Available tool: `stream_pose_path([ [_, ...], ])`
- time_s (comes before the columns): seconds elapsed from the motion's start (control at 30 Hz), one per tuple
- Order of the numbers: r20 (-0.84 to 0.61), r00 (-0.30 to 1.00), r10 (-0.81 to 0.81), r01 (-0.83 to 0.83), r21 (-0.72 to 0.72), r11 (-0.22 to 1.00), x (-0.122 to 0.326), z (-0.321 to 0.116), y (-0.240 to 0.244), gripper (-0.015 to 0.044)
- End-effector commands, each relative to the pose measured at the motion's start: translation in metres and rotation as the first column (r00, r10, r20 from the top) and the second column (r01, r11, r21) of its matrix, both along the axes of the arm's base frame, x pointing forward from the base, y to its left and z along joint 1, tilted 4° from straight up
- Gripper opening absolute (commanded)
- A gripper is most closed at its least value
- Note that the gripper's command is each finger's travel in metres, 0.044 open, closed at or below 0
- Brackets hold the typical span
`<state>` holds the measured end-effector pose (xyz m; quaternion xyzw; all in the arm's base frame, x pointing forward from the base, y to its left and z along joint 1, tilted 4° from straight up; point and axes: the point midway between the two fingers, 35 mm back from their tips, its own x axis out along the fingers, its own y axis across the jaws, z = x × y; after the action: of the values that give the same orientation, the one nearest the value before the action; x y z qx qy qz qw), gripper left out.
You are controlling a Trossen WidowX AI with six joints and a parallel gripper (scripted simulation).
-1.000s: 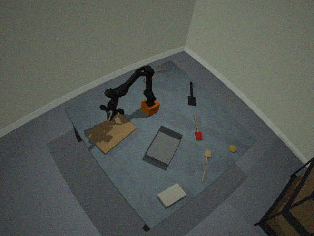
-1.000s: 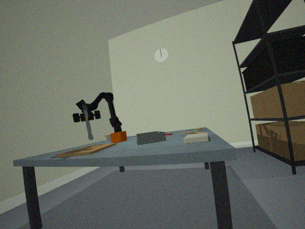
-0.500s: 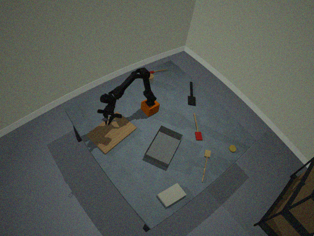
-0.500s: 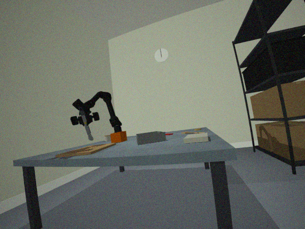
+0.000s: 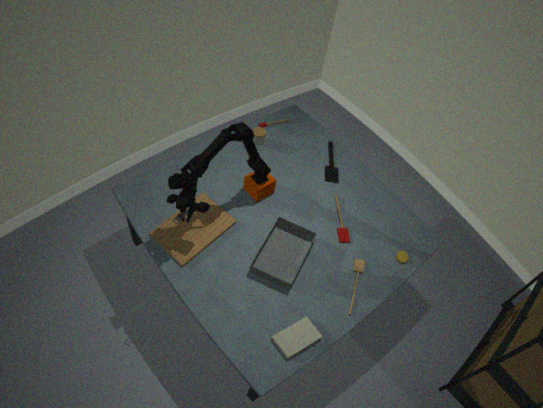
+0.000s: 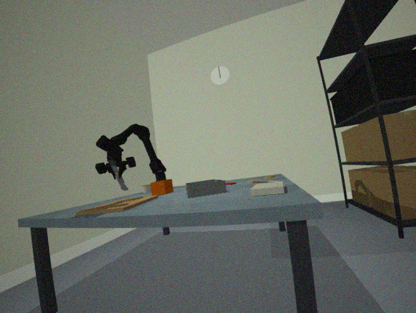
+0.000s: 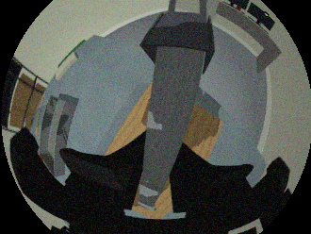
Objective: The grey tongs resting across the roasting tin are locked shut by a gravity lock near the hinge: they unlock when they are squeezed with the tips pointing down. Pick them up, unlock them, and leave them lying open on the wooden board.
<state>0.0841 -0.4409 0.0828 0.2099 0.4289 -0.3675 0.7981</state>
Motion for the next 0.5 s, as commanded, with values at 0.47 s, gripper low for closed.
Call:
stream_pose_path([
  [0.47,-0.237,0.97,0.053,-0.004,0.204,0.979,0.005,-0.017,0.003,-0.015],
])
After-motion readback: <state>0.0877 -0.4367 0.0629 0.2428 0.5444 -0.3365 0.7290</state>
